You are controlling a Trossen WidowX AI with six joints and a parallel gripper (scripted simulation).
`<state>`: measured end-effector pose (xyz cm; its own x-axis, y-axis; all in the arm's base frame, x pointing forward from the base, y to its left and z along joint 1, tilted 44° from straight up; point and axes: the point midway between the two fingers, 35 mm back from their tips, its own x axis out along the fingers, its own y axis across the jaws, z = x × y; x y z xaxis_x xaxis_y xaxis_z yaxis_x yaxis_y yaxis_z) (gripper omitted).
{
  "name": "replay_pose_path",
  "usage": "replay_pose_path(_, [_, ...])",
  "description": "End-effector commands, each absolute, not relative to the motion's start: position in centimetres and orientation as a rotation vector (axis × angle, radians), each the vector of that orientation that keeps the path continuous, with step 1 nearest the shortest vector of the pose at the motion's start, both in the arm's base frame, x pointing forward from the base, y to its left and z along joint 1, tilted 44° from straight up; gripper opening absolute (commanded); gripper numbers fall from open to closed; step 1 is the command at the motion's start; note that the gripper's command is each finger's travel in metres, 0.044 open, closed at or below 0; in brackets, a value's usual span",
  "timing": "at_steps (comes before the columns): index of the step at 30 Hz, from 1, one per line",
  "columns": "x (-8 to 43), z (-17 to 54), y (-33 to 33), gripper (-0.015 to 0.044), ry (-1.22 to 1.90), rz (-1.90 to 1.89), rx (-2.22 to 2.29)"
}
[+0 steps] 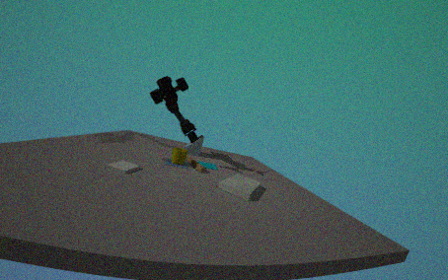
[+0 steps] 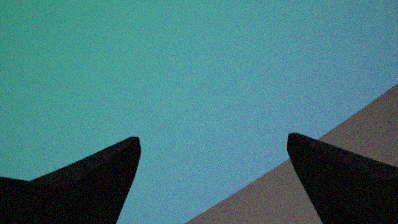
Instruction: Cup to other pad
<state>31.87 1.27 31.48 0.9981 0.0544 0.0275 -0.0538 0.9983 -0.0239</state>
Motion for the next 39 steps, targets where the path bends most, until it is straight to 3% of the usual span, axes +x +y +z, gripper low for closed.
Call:
replay_pose_path(1, [32.0, 31.2, 1.2, 0.0374, -0.014, 0.05, -0.008])
replay_pose_path(9, [35.0, 18.7, -0.6, 0.0166, 0.544, -0.358, 0.563])
replay_pose_path(15, [32.5, 11.1, -2.4, 0.0166, 0.75, -0.916, 0.778])
replay_pose_path(22, [28.9, 7.9, -4.7, 0.0166, 0.616, -1.524, 0.708])
replay_pose_path(39, [29.0, 7.9, -5.0, 0.0166, 0.586, -1.569, 0.687])
